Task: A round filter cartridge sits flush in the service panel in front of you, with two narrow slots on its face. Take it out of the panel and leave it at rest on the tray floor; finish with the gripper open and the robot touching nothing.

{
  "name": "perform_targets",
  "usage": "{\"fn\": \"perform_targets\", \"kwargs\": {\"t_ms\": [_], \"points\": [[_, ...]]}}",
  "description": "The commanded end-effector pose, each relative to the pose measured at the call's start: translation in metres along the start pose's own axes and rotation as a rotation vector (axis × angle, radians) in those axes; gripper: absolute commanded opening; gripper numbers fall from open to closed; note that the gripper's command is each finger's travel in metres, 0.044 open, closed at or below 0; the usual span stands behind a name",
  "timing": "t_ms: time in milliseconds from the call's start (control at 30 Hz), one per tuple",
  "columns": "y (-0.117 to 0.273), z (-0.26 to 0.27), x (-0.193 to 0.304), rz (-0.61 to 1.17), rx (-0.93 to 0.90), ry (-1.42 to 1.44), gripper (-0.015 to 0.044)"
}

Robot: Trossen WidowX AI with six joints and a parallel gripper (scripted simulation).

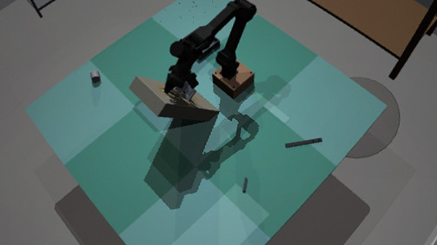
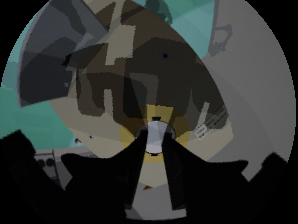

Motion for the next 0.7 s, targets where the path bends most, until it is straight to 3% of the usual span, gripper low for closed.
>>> {"fn": "perform_targets", "kwargs": {"t_ms": [0,167,667], "points": [[-0.0001,-0.0006,0.0001,0.000,0.003,0.000,0.0060],[-0.0001,-0.0006,0.0001,0.000,0.003,0.000,0.0000],[-0.0056,-0.0003,-0.0008,-0.005,0.001,-0.406,0.0000]]}}
Point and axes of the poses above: the point midway between the two fingers, 35 mm back from their tips, its own y axis back along the fingers, its own z axis across the jaws, x = y × z, the point moved 1 cm from there along y, back along the fingers, and after that the axes turned 10 degrees about y, right-handed, at the moved point
